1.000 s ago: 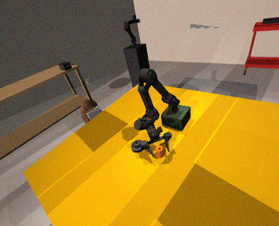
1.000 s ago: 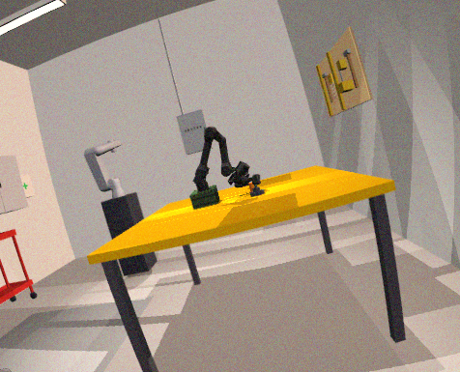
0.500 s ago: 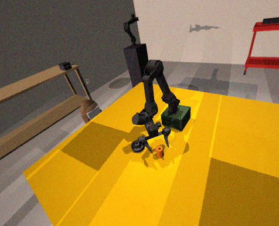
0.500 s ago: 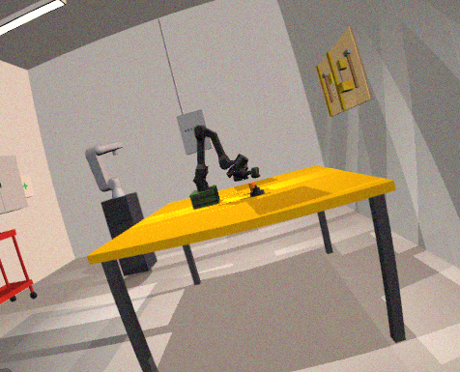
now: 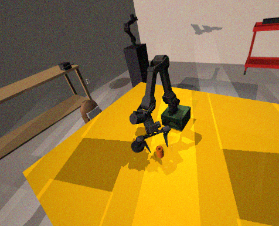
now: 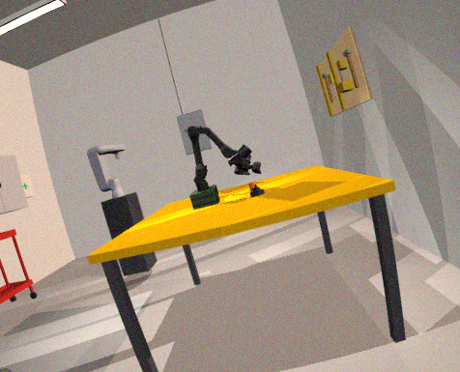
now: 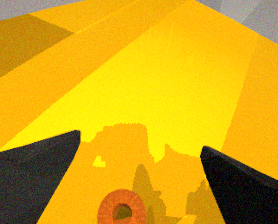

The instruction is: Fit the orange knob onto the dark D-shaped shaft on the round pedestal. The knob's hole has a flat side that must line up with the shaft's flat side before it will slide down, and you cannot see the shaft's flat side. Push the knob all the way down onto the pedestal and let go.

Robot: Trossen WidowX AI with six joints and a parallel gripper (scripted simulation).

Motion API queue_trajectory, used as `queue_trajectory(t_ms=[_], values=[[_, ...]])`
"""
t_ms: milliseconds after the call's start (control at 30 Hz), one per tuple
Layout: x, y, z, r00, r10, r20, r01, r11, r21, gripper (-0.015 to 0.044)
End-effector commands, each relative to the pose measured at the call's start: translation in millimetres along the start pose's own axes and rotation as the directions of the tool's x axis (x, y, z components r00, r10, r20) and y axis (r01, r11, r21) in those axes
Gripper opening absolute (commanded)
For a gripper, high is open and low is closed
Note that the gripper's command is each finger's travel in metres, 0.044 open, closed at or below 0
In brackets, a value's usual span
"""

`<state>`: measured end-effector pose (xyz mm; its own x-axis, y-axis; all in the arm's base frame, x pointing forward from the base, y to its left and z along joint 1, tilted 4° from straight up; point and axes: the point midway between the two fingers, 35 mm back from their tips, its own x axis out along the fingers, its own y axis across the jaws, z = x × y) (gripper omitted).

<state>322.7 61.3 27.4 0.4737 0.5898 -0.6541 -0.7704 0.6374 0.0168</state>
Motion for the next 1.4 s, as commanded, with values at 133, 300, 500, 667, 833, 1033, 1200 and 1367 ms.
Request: queue_trajectory(t_ms=[133, 300, 500, 667, 833, 1033, 1200, 1367], values=[[-13.9, 9.9, 8.0, 0.747, -0.024, -0.664, 0.020, 1.000, -0.013, 0.0440], [-33.7, 15.2, 17.3, 0.614, -0.067, -0.786, 0.010, 0.997, -0.078, 0.0440], [-33.7, 15.2, 17.3, 0.614, -0.067, -0.786, 0.010, 0.997, -0.078, 0.0440], [-33.7, 15.2, 17.3, 0.614, -0.067, -0.786, 0.010, 0.997, -0.078, 0.0440], [-33.7, 15.2, 17.3, 0.614, -0.067, -0.786, 0.010, 0.997, -0.078, 0.0440], [-33.7, 15.2, 17.3, 0.614, -0.067, -0.786, 0.010, 0.997, -0.078, 0.0440], [-33.7, 15.1, 17.3, 0.614, -0.067, -0.786, 0.280, 0.950, 0.137, 0.0440], [-33.7, 15.1, 17.3, 0.614, -0.067, -0.786, 0.599, 0.688, 0.409, 0.0440]])
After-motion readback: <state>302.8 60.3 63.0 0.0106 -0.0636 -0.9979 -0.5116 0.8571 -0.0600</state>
